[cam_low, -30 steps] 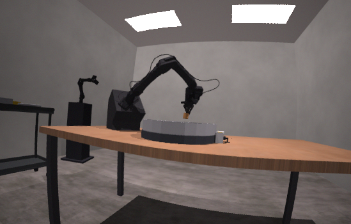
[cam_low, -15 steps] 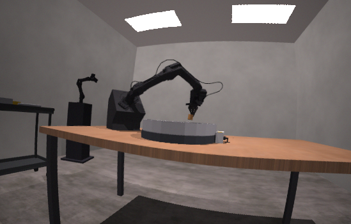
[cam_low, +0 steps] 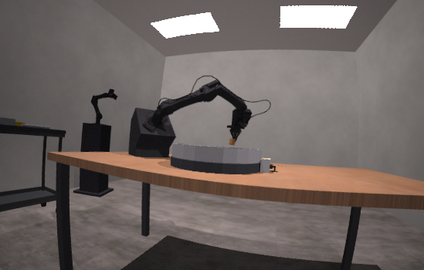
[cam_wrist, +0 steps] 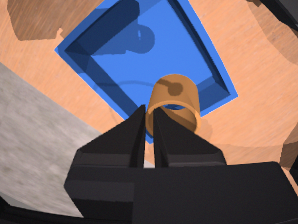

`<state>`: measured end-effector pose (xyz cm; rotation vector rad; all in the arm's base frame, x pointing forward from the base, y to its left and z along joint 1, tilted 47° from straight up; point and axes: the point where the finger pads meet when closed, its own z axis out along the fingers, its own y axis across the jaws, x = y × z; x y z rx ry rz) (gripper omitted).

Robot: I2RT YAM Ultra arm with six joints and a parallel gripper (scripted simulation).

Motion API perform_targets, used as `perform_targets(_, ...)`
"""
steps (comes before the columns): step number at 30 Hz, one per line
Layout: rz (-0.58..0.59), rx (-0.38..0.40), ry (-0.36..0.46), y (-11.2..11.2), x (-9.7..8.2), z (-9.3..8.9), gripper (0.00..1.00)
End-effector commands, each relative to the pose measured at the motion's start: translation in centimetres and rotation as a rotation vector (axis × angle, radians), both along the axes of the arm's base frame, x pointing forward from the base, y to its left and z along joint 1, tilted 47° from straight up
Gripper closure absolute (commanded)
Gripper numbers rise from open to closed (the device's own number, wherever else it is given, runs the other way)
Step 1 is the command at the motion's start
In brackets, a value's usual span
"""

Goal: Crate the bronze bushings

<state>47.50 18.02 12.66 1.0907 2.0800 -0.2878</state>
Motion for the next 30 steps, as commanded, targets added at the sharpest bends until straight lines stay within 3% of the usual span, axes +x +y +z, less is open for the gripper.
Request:
perform_targets(1,0.029,-0.003,-0.019,2.2,-0.66,1.52,1.0)
perform_targets(30,0.03,0.008,-0.033,2.85,-0.3,2.25,1.0)
